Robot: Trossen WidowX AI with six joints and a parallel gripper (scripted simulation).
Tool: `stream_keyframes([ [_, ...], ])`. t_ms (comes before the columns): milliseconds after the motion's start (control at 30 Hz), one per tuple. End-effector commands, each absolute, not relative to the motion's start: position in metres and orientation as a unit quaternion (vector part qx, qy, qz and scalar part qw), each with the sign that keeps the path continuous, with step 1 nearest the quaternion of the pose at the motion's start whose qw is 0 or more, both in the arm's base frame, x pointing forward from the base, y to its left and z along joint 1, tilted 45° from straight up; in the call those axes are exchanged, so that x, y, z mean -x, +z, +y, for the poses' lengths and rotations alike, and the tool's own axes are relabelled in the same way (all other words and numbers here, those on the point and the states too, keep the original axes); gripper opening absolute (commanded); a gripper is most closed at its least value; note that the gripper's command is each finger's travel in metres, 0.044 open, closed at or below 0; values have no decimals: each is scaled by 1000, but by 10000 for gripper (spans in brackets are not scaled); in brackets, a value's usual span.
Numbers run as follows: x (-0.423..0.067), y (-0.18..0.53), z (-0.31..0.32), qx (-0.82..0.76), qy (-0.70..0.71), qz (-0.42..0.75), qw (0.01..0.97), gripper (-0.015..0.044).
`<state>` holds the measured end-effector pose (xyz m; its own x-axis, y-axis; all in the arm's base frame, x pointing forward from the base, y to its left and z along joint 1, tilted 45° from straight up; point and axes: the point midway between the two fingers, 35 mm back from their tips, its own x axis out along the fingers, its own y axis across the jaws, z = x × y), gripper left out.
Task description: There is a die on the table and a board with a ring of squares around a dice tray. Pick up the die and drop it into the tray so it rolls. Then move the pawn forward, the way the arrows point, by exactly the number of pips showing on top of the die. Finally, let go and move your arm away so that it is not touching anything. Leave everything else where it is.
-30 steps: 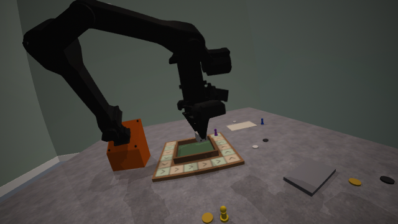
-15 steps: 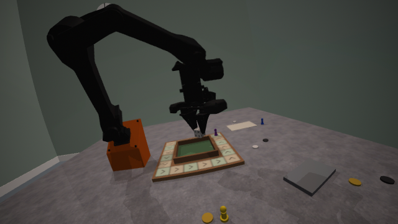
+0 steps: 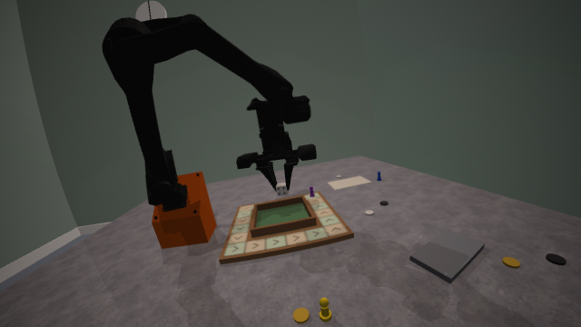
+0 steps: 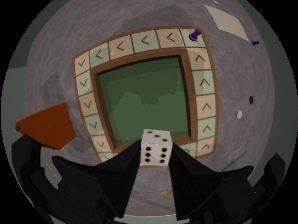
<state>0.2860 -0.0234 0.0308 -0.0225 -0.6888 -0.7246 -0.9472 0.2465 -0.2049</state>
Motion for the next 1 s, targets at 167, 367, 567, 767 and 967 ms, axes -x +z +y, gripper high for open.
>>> stream_keyframes([
  [167,-274,6,-9,635,263,668,286,0],
  [367,-273,4,-9,630,272,668,289,0],
  [567,-267,-2,-13,579,340,660,338,0],
  [767,-264,-6,-14,534,402,632,393,0],
  [967,-264,-7,-14,499,453,585,451,0],
])
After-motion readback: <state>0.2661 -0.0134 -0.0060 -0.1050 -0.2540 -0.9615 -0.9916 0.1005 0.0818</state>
